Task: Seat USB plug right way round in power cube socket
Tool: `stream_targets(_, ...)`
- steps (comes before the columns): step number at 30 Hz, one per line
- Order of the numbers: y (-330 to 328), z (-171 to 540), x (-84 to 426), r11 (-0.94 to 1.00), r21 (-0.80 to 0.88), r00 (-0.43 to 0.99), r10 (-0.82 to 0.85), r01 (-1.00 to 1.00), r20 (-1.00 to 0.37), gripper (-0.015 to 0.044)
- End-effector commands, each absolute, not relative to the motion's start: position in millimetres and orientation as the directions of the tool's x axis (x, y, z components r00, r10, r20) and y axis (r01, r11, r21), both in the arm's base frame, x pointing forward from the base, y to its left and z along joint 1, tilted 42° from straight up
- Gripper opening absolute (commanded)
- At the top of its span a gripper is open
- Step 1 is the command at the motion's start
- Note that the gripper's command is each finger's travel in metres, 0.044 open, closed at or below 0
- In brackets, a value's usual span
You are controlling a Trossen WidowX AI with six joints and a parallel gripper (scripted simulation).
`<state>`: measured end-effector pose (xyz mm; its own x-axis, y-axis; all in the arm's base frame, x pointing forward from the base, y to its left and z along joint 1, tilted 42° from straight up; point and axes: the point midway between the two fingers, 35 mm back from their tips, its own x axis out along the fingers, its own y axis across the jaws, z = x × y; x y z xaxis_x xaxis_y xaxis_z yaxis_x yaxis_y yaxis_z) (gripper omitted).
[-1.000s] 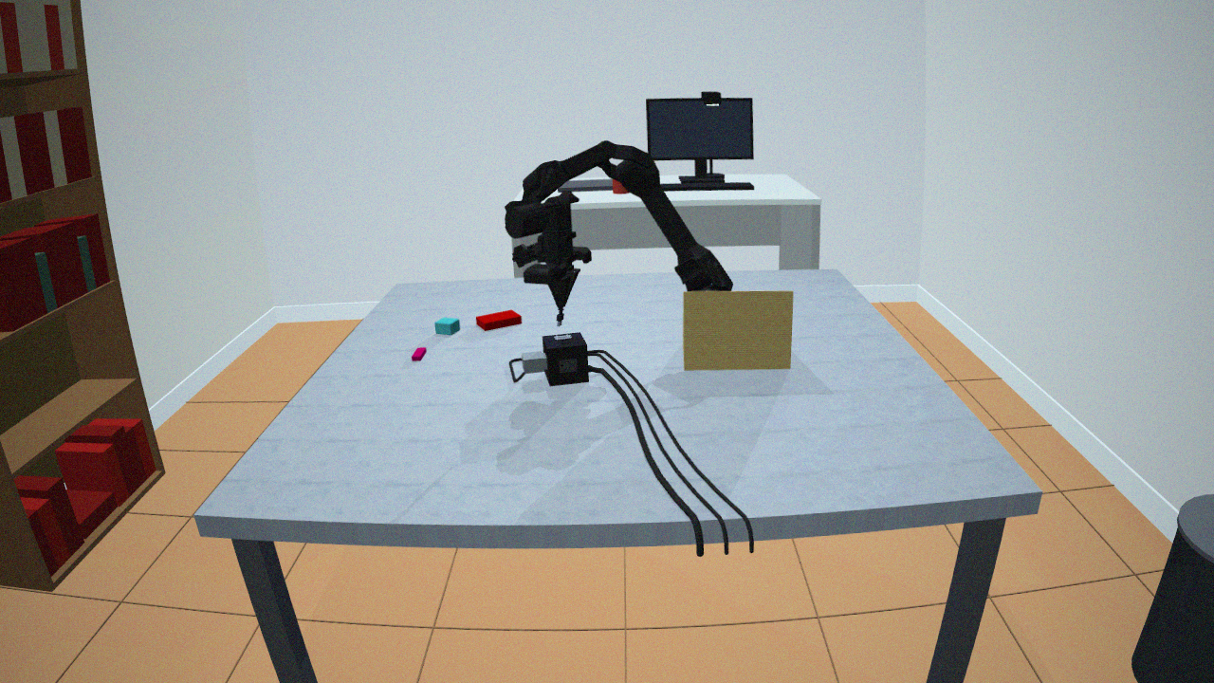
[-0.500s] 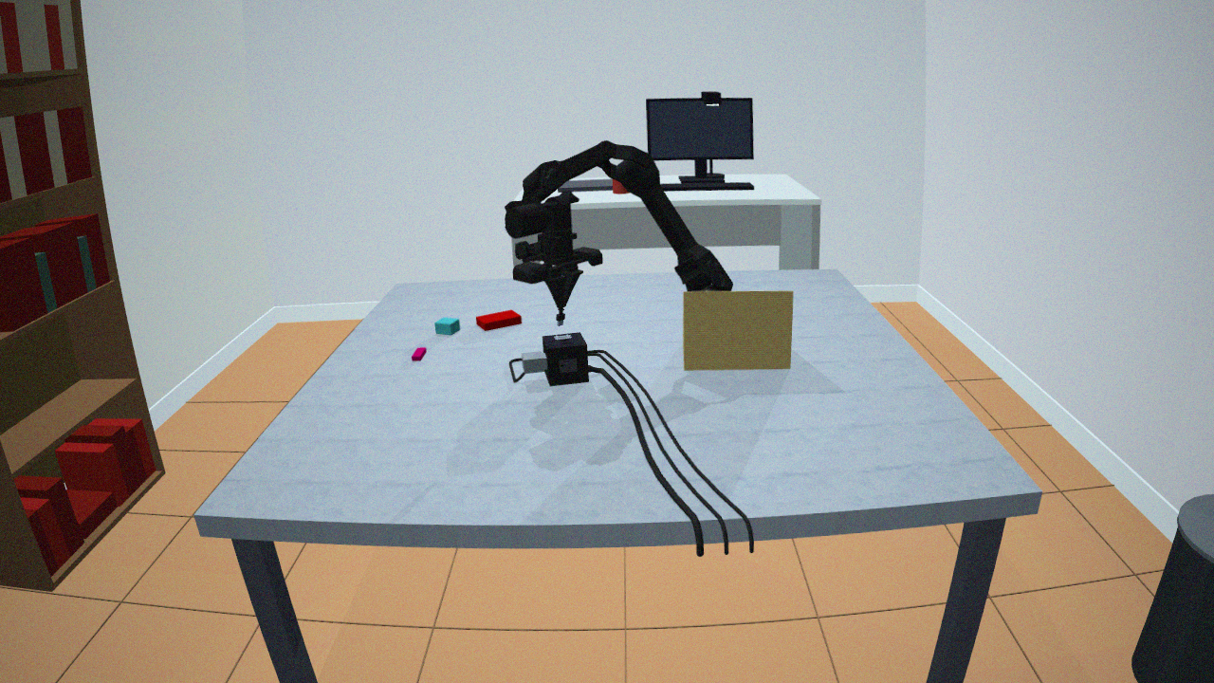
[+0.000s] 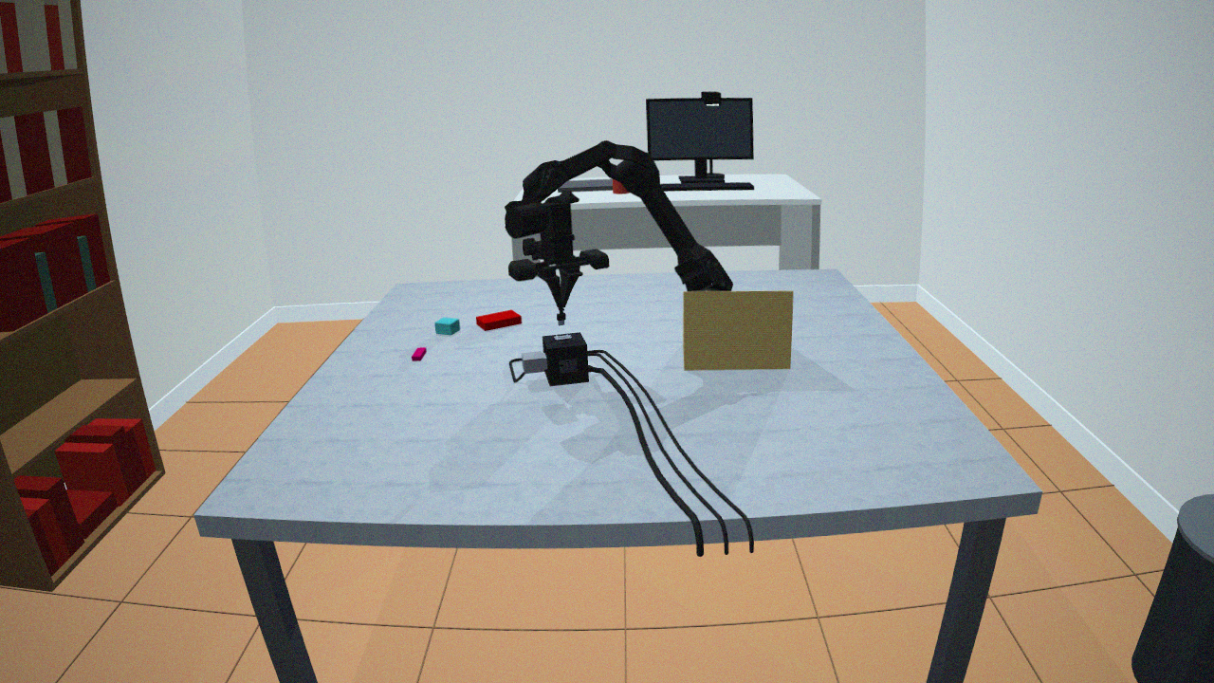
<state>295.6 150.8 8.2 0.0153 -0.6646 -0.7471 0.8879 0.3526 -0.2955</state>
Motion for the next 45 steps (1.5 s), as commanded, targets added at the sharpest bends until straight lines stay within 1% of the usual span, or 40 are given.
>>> stream_targets(1, 150.6, 8.1, 295.4, 0.288, -0.239, 0.015, -0.665, 0.927, -0.747, 0.0)
stream_targets(7, 150.6, 8.0, 295.4, 0.205, -0.164, 0.015, -0.665, 0.965, -0.747, 0.0)
stream_targets(45, 149.9, 4.9, 295.6, 0.209, -0.166, 0.009, -0.648, 0.964, -0.762, 0.0)
